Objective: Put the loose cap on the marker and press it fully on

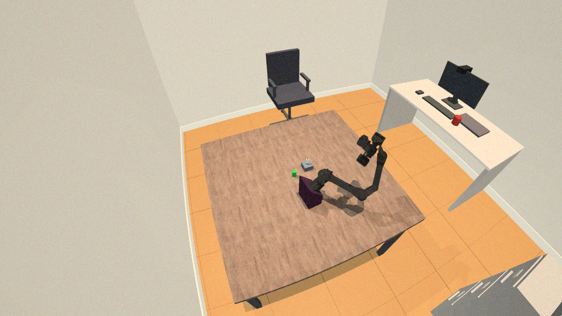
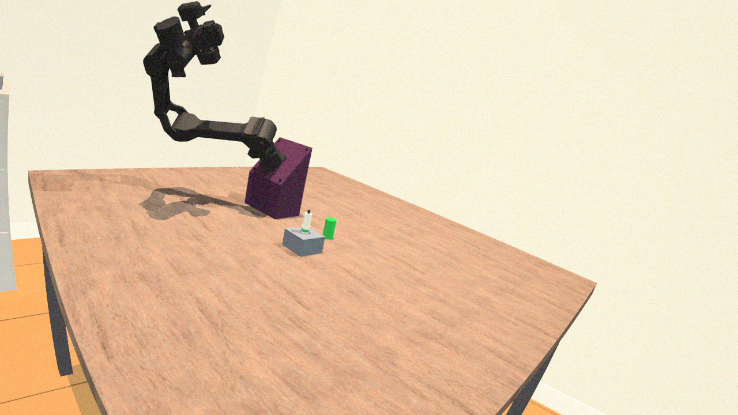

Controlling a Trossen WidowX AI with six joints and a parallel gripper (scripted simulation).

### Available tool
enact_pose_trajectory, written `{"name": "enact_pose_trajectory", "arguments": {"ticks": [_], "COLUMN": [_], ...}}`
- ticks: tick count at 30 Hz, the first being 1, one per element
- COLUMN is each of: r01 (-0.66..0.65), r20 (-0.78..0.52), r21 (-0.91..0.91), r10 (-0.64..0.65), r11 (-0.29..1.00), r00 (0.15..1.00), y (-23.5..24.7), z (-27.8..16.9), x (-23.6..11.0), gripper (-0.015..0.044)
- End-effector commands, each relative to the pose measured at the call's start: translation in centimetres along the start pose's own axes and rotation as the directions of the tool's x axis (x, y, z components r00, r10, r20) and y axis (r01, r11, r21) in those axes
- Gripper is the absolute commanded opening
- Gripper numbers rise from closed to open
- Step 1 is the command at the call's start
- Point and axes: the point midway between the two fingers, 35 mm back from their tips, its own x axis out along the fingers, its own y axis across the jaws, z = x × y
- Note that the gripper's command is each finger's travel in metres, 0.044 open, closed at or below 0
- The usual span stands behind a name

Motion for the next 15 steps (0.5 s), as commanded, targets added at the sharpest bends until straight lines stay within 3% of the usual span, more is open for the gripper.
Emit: {"name": "enact_pose_trajectory", "arguments": {"ticks": [1, 6, 15], "r01": [0.001, 0.070, 0.408], "r20": [0.007, 0.191, 0.474], "r21": [-0.001, -0.030, -0.016], "r10": [-0.001, -0.063, -0.352], "r11": [1.000, 0.997, 0.913], "r00": [1.000, 0.980, 0.807], "y": [0.1, 0.6, -3.5], "z": [0.3, 7.9, 22.9], "x": [0.0, -0.1, -2.0], "gripper": [0.0374, 0.0243, 0.0242]}}
